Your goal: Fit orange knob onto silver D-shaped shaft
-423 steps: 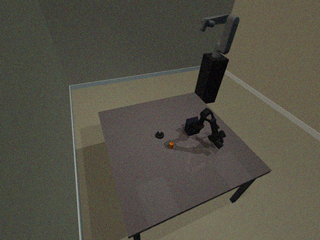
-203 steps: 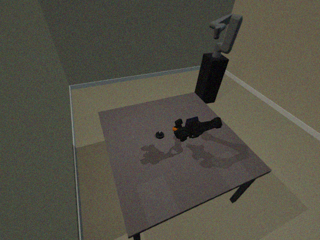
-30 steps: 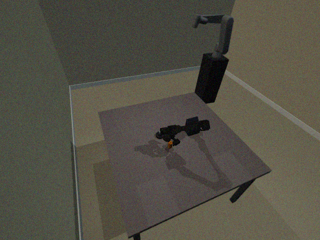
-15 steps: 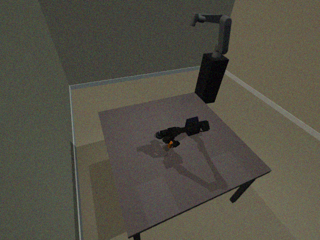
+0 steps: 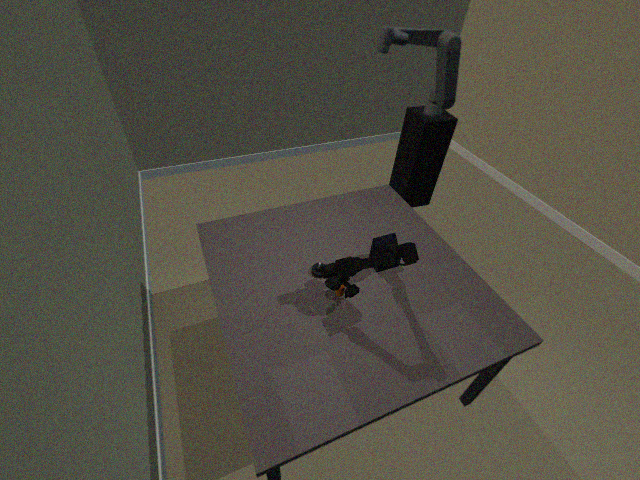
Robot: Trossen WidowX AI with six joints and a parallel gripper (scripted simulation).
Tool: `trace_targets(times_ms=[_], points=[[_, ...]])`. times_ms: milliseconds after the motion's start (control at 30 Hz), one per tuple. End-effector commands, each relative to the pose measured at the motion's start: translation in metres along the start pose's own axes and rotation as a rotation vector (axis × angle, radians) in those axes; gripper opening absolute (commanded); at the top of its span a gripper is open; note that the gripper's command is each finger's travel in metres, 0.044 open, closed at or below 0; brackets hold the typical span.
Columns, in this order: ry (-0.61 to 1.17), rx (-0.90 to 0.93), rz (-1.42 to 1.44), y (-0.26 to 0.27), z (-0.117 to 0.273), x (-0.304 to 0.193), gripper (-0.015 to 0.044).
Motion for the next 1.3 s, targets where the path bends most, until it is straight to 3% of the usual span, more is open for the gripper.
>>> trace_targets(times_ms=[0,233,433,600,1267], points=[[0.0,0.004,-0.01,-0.001,-0.001,-0.002,0.0361],[0.0,0.004,-0.01,-0.001,-0.001,-0.002,0.0177],[0.0,0.004,-0.01,-0.001,-0.001,-0.002,0.0138],[0.0,0.001,-0.01,-0.002,0.005,0.0,0.0006],[0.002,-0.013,-0.011,-0.008,0.065,0.007,0.0]])
Point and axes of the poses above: the point midway between the two fingers, 35 mm back from their tips, its own z axis back along the fingers, its own y axis across the jaws, x = y × z, the point moved 7 cm from there along z, back along the fingers, and after that the axes turned 5 degrees about -z, right-handed, at the moved point
